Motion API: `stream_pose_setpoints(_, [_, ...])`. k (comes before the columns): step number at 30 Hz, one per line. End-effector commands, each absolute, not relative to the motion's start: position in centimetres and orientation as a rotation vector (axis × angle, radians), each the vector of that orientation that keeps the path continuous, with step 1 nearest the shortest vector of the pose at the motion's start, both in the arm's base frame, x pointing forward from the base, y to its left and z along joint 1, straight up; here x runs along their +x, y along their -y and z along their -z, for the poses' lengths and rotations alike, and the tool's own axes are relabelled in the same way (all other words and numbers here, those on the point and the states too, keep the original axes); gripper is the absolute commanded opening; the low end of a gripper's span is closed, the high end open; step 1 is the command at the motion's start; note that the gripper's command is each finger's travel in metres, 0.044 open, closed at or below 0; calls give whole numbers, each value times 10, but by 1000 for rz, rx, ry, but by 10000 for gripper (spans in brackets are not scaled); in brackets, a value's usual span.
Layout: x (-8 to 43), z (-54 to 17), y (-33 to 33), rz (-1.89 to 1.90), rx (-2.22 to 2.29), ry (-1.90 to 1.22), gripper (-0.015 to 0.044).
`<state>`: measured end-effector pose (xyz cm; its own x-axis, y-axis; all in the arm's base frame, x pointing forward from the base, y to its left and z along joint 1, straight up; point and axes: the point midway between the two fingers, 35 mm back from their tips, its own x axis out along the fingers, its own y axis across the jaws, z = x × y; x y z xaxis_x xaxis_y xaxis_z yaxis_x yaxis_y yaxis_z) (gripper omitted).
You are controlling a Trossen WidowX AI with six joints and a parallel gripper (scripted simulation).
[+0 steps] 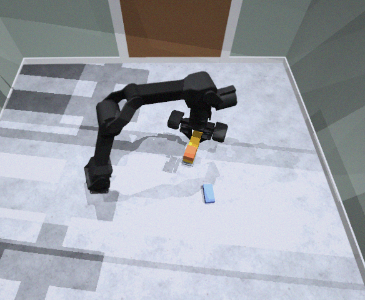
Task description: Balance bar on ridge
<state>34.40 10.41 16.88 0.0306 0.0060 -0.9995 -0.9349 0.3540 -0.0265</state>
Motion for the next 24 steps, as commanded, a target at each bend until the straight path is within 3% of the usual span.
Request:
stream_pose_setpoints(1, [342, -169, -120, -965, -980, -1308, 0])
stream_pose_setpoints(24, [341, -141, -126, -976, -991, -1302, 0])
